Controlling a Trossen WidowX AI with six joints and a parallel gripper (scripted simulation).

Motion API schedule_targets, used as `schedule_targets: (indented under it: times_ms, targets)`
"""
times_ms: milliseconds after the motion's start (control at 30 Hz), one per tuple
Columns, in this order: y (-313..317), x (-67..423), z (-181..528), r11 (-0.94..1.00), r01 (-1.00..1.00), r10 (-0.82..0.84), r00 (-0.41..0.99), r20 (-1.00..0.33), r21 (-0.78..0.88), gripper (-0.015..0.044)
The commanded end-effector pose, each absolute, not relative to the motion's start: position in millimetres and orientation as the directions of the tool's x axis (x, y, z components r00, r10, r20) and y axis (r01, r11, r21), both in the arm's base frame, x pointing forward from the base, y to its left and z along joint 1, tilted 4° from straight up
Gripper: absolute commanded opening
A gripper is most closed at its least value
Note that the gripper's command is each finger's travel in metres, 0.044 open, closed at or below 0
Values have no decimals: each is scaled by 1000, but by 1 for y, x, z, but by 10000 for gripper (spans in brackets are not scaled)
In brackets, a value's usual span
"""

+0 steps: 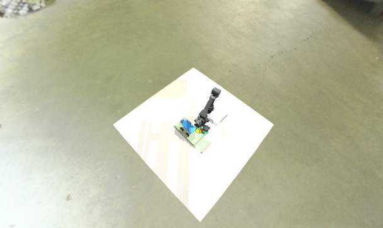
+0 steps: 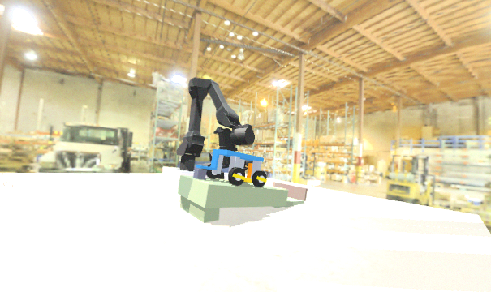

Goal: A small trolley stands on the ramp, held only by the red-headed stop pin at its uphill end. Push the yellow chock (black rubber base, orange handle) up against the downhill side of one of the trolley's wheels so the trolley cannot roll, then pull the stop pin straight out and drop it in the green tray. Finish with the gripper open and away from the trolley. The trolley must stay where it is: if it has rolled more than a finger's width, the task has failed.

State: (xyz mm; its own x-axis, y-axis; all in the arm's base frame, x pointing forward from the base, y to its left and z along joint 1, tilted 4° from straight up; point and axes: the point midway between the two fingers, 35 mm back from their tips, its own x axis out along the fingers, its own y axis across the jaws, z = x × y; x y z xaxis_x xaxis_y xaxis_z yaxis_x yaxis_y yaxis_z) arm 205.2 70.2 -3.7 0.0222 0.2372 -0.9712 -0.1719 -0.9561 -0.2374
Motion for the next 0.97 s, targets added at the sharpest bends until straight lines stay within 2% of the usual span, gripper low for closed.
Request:
schedule_targets:
  times_ms: [0, 367, 500, 933]
  targets:
    - [70, 206, -3, -956, -172, 237, 23, -971, -238, 340]
    - [67, 202, 21, -956, -168, 242, 21, -970, -242, 340]
    - [66, 202, 31, -956, -168, 242, 21, -970, -242, 440]
    - [64, 202, 68, -956, -168, 242, 21, -970, -242, 440]
